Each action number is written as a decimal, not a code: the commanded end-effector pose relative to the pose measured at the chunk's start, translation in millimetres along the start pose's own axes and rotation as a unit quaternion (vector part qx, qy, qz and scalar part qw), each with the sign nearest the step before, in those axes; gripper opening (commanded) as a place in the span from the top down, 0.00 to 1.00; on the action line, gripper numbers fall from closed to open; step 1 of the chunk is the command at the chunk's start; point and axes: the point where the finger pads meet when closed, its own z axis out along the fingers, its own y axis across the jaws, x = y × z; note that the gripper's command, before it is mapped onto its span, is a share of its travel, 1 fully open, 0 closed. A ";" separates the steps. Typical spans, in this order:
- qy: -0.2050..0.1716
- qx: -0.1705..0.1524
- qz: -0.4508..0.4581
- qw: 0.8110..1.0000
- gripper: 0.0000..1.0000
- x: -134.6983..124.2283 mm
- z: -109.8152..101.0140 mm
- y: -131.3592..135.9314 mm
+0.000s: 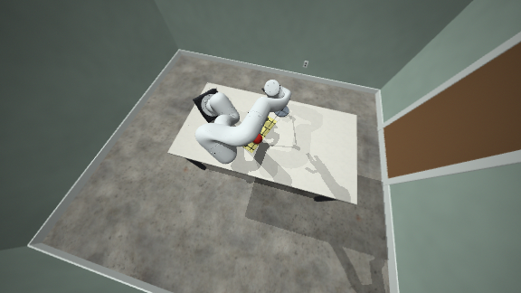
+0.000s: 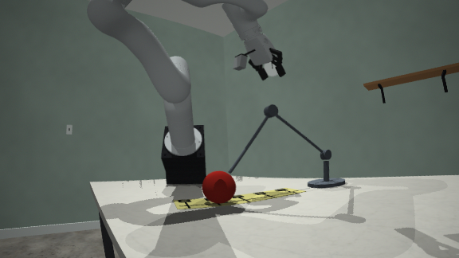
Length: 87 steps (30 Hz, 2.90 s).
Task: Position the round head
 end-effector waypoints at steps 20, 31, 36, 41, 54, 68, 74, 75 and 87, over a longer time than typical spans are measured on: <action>0.123 0.043 0.032 0.991 0.00 -16.3 13.9 -11.1; 0.189 0.044 0.033 0.980 0.00 -15.5 12.9 -10.6; 0.219 0.036 0.029 0.975 0.00 -16.1 13.2 -10.9; 0.243 0.031 0.025 0.969 0.00 -16.5 13.4 -11.2; 0.248 0.029 0.028 0.968 0.00 -15.7 12.9 -10.8; 0.269 0.025 0.025 0.962 0.00 -15.1 12.6 -10.7; 0.282 0.024 0.023 0.959 0.00 -14.9 12.6 -10.8; 0.282 0.024 0.023 0.959 0.00 -14.9 12.6 -10.8; 0.280 0.023 0.025 0.959 0.00 -6.7 29.5 -15.2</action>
